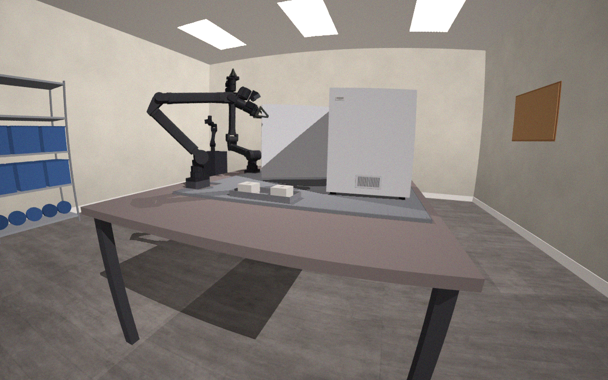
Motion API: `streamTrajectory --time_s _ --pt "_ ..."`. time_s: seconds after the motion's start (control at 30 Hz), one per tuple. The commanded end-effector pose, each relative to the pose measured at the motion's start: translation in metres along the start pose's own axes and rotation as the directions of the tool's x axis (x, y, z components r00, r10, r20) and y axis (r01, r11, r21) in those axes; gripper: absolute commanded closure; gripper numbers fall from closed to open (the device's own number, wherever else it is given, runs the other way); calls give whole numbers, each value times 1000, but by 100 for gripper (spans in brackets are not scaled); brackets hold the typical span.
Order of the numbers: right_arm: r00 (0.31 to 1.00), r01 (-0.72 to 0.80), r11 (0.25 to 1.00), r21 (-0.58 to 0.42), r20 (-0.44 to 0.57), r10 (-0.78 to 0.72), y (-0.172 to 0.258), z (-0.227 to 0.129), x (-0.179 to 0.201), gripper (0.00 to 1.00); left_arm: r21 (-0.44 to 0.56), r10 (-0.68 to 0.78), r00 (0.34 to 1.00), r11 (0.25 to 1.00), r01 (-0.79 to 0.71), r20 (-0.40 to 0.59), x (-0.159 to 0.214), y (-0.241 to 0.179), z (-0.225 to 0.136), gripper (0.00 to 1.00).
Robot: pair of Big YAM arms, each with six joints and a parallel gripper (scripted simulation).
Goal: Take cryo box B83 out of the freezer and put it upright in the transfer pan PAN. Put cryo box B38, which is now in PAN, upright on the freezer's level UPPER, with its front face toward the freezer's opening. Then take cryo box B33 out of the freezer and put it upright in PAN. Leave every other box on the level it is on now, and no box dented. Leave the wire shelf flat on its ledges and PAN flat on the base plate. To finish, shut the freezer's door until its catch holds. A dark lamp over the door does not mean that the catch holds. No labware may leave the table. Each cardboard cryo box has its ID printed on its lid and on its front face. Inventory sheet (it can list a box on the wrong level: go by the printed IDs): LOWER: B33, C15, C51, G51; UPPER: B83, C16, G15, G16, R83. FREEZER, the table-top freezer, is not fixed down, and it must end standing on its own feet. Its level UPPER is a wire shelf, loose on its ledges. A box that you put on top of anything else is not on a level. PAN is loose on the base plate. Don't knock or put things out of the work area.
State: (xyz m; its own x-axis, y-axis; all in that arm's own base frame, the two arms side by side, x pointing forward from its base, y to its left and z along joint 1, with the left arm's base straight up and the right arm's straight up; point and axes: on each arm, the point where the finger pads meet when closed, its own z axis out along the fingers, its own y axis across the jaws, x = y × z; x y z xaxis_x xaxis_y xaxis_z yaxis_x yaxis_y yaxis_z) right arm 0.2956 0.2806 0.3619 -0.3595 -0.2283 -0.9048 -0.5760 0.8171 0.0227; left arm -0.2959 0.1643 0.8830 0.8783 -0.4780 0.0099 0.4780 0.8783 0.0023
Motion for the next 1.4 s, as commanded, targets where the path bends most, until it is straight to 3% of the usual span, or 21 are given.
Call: streamTrajectory --time_s 0.0,0.63,0.83,1.37 --pt "999 24 1000 9 36 -24 -17 -3 -9 0 -2 -13 999 1000 12 -37 13 1 1 100" --pt "997 73 994 -80 12 -73 -63 5 -3 0 -2 -13 999 1000 12 -37 13 1 1 100" --pt "994 101 989 -110 56 -96 -73 -7 -36 0 -2 -13 999 1000 12 -37 13 1 1 100" --pt "990 139 976 -166 58 -131 -112 -1 -38 0 -2 -13 999 1000 12 -37 13 1 1 100"
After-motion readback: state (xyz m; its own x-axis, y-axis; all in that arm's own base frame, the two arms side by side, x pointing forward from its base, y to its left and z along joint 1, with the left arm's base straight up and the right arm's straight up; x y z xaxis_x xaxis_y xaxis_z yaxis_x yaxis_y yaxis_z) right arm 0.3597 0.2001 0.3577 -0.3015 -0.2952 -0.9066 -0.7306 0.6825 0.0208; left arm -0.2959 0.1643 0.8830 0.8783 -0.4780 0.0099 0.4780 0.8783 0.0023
